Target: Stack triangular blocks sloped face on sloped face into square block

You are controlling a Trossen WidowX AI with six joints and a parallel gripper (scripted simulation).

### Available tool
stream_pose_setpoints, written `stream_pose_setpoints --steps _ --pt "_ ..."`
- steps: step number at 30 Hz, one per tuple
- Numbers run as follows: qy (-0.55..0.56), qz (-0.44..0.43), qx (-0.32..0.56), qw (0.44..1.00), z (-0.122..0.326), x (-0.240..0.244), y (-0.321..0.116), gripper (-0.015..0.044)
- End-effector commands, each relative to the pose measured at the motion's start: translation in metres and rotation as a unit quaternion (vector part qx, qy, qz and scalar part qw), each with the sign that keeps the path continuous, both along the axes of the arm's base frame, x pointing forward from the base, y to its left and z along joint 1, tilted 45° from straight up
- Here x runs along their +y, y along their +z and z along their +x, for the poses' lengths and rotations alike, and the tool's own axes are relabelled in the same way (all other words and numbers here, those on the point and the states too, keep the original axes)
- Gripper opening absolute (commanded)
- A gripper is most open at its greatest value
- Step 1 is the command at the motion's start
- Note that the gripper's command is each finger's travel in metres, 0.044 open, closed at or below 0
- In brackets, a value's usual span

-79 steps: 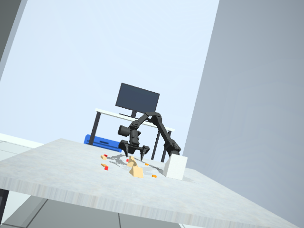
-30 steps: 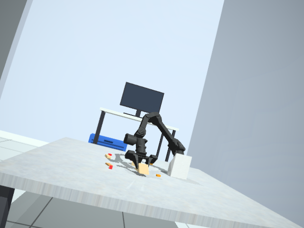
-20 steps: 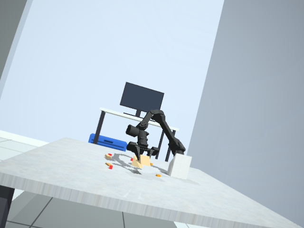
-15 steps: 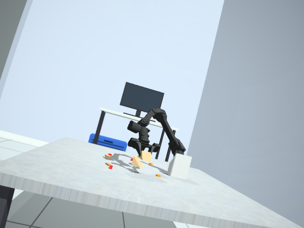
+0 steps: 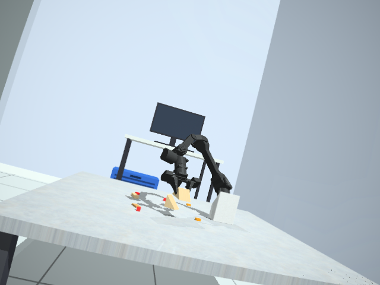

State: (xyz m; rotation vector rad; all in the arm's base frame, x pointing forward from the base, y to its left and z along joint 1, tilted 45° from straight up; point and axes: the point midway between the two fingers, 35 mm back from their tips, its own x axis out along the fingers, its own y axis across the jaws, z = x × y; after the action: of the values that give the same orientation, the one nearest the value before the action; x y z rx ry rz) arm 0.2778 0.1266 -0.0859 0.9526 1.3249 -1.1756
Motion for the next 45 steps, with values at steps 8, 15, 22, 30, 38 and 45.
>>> stream_pose_setpoints --steps 8,15,22,30,38,45 --pt "0.126 -0.106 0.034 0.986 -0.003 0.006 -0.008 0.0000" --pt "0.210 -0.175 0.057 0.960 -0.004 0.011 -0.010 0.0000" --pt "0.295 -0.242 0.079 0.921 -0.004 0.017 -0.009 0.0000" --pt "0.370 -0.301 0.099 0.873 -0.003 0.025 -0.006 0.0000" --pt "0.370 -0.301 0.099 0.873 -0.004 0.021 0.005 0.0000" --pt "0.370 -0.302 0.100 0.873 -0.009 0.010 0.037 0.0000"
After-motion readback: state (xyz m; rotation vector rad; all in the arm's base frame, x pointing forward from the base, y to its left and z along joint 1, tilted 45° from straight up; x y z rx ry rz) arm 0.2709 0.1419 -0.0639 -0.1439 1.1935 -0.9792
